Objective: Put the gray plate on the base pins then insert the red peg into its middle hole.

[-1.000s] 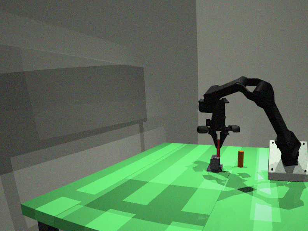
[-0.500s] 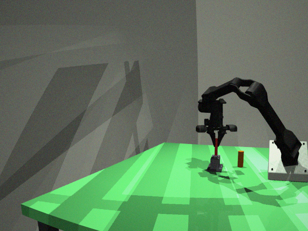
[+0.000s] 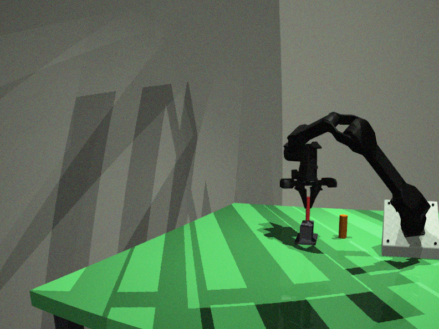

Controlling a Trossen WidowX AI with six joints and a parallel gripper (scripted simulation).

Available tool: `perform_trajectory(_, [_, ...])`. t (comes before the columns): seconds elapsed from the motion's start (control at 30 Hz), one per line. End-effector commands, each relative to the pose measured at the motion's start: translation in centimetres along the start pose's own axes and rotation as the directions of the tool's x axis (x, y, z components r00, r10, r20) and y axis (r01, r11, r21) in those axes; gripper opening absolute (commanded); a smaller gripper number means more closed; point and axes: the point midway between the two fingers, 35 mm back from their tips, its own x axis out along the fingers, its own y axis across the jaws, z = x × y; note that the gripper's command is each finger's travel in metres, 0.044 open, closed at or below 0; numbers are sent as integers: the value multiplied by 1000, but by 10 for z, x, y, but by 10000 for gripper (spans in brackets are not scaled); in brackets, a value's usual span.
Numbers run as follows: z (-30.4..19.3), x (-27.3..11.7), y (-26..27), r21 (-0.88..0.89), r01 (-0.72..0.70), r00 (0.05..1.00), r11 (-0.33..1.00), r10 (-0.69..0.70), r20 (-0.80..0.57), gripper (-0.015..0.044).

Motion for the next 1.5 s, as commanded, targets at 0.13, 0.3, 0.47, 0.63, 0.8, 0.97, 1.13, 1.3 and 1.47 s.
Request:
perform_trajectory(0.13, [3,-2,1,-10,-1,1000,1000,1,10,0])
perform_trajectory(0.3, [3,-2,1,-10,-1,1000,1000,1,10,0])
perform_trajectory(0.47, [3,-2,1,-10,-1,1000,1000,1,10,0])
perform_trajectory(0.63, [3,-2,1,-10,-1,1000,1000,1,10,0])
perform_trajectory(0.8, [3,-2,1,-10,-1,1000,1000,1,10,0])
perform_trajectory(0.97, [2,-1,1,-4,-3,1000,1000,3,5,0])
perform_trajectory(1.13, [2,-1,1,-5,-3,1000,1000,3,5,0])
perform_trajectory(1.3, [3,5,1,-7,-2,1000,1000,2,7,0])
perform_trajectory(1.47, [5,13,0,-10,-1,1000,1000,1,9,0])
